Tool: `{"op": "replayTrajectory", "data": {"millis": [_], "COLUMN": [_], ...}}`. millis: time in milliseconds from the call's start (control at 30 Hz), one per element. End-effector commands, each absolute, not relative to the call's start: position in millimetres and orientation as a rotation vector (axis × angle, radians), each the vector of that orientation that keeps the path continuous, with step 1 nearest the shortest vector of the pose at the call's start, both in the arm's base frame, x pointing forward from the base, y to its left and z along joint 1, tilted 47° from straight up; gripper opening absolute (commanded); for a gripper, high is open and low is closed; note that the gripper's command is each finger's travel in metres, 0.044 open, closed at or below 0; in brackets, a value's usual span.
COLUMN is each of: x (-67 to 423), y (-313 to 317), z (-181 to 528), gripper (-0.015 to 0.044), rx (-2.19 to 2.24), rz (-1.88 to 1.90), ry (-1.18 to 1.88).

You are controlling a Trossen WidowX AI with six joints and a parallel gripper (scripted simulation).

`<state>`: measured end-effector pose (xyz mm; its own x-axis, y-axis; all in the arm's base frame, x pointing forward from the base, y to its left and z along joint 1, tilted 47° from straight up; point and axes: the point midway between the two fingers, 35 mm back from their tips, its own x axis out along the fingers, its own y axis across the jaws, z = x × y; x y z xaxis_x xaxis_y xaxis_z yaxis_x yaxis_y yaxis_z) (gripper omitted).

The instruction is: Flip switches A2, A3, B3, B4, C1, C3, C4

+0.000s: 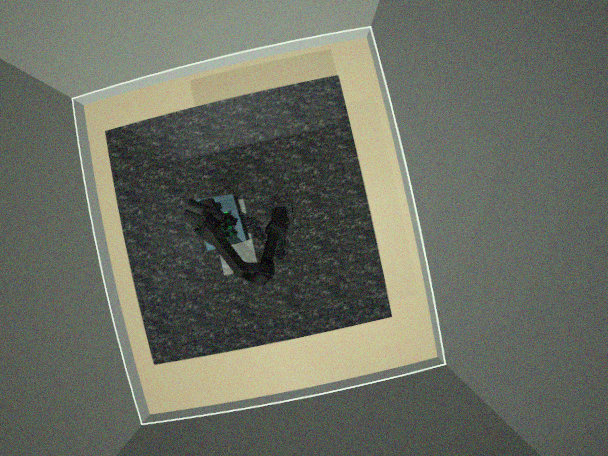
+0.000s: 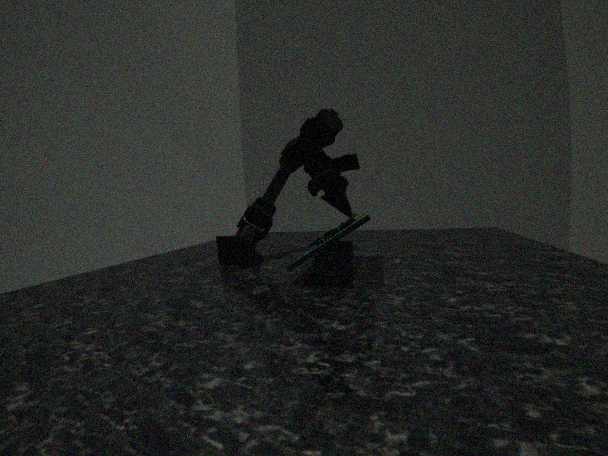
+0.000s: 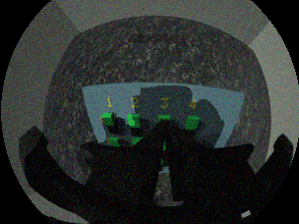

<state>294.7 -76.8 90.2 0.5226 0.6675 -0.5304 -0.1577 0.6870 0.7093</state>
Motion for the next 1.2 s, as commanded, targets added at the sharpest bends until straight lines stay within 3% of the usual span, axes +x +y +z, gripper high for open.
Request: {"op": "replayTrajectory", "data": {"millis": [0,967,1167], "x": [295,297,265], "y": [-76,-73,-112], "z": [90,88,115], "gripper": [0.0000,0.0000,0.0000], "rx": [0.655,0.655,0.658], "rz": [0.539,0.539,0.528], "ry": [0.889,0.888,0.872]}}
